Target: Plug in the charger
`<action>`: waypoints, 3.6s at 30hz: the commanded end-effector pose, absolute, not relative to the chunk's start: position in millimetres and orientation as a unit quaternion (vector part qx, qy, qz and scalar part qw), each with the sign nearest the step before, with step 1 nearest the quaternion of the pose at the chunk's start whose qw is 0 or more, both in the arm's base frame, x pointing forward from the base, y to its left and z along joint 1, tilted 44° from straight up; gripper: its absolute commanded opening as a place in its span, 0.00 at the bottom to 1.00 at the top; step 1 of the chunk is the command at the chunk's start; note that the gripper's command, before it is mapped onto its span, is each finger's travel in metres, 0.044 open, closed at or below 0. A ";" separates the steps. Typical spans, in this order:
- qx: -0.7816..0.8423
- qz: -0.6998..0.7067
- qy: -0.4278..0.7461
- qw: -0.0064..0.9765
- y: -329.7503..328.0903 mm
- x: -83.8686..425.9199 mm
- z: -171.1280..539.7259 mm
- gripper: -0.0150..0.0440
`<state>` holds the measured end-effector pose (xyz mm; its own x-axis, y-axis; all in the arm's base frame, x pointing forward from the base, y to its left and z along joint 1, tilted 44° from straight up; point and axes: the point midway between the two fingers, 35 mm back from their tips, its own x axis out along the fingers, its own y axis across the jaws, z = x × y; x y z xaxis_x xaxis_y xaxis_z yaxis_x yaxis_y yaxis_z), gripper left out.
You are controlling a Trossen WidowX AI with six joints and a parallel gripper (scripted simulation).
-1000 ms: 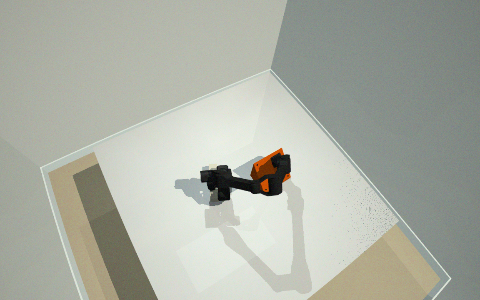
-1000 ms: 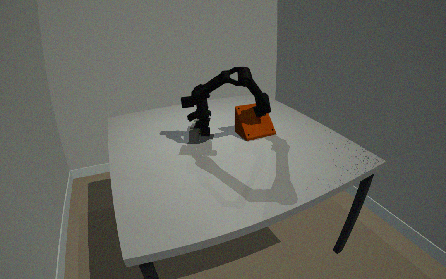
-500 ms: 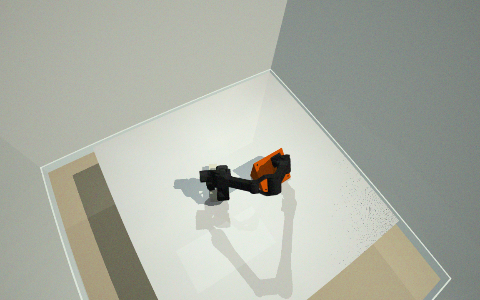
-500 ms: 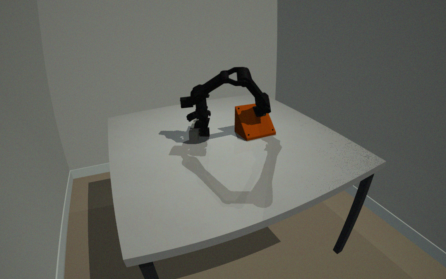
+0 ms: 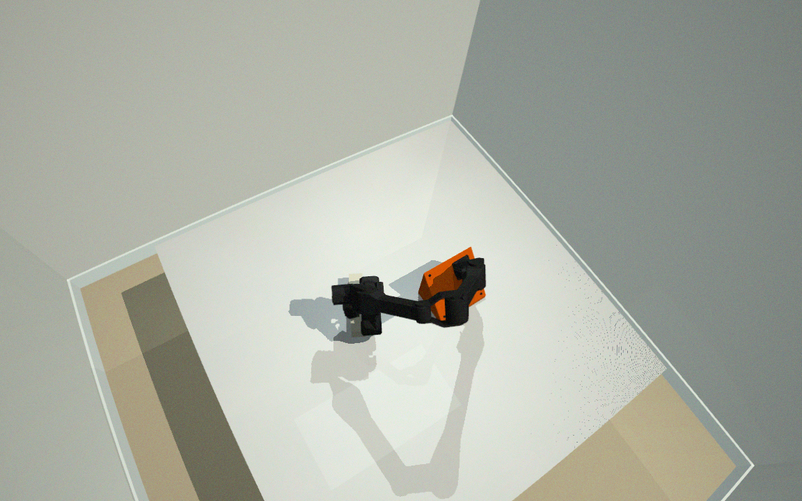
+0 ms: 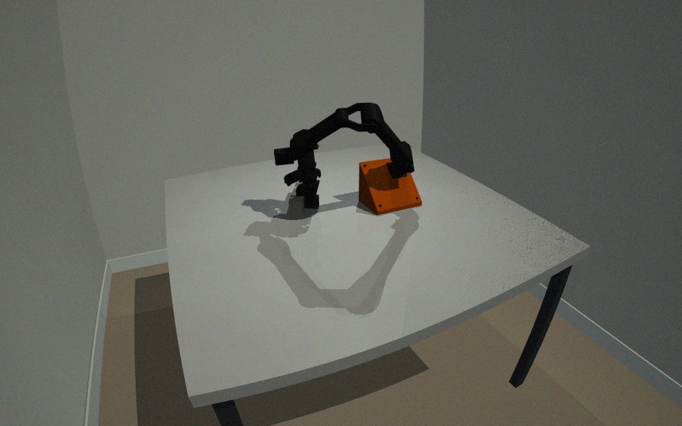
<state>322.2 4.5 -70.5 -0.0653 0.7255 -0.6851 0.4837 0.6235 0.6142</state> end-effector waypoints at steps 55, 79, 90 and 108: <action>0.414 0.113 0.713 0.554 -1.5 328.5 -68.1 0.25; 0.414 0.113 0.713 0.554 -2.5 329.9 -67.4 0.25; 0.414 0.113 0.713 0.554 -1.5 330.0 -68.4 0.25; 0.416 0.114 0.722 0.542 3.9 322.9 -69.3 0.34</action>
